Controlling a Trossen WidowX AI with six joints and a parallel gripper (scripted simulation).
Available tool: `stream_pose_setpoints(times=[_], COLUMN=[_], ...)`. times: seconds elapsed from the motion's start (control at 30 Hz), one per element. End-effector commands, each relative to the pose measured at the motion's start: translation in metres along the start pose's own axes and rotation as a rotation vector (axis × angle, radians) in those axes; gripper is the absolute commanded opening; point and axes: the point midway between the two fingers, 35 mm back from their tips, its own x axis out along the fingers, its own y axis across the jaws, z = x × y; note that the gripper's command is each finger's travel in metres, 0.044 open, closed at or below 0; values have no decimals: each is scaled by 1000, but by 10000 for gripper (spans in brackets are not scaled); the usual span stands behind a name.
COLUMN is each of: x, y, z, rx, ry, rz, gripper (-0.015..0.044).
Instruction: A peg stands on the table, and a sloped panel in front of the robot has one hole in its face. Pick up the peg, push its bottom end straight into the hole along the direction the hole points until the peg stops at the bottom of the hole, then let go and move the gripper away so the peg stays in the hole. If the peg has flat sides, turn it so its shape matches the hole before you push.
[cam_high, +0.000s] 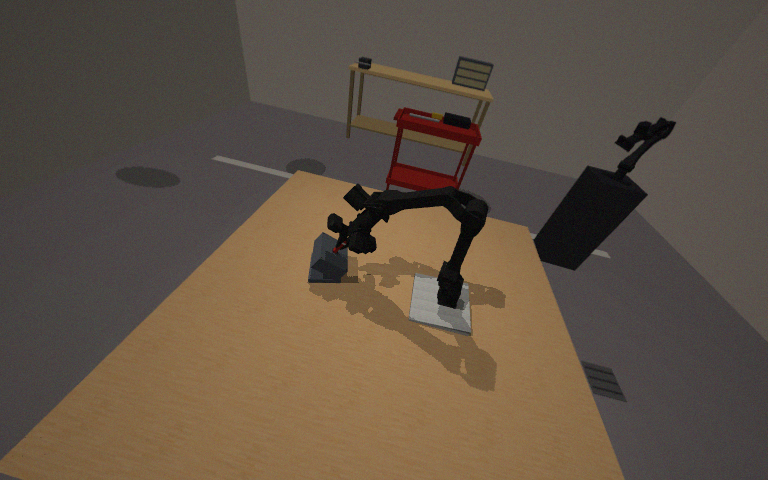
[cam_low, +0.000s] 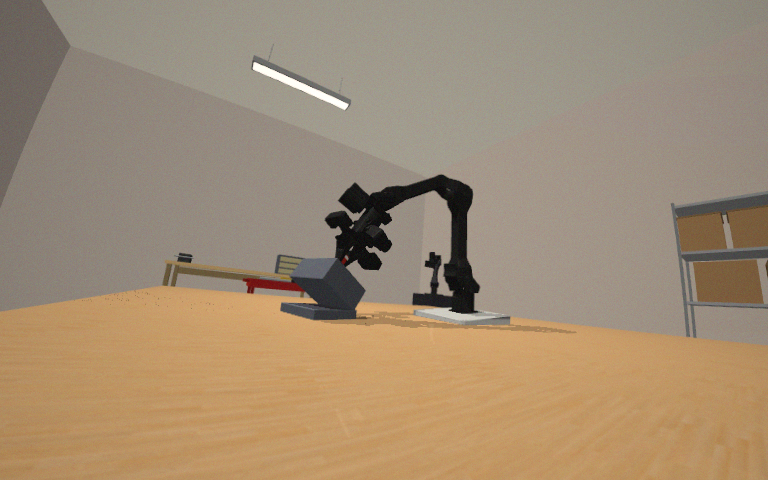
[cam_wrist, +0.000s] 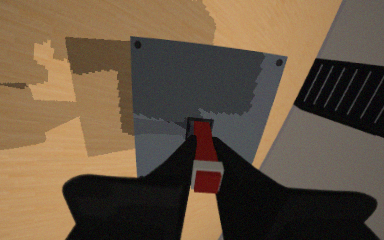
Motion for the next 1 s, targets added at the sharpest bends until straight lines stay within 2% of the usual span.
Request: stream_pose_setpoints(times=[0.0, 0.43, 0.97], x=[2, 2, -2], y=[0, 1, 0], z=[-1, 0, -1], rx=[6, -1, 0], ry=[1, 0, 0], rz=[-1, -1, -1], gripper=[0, 0, 420])
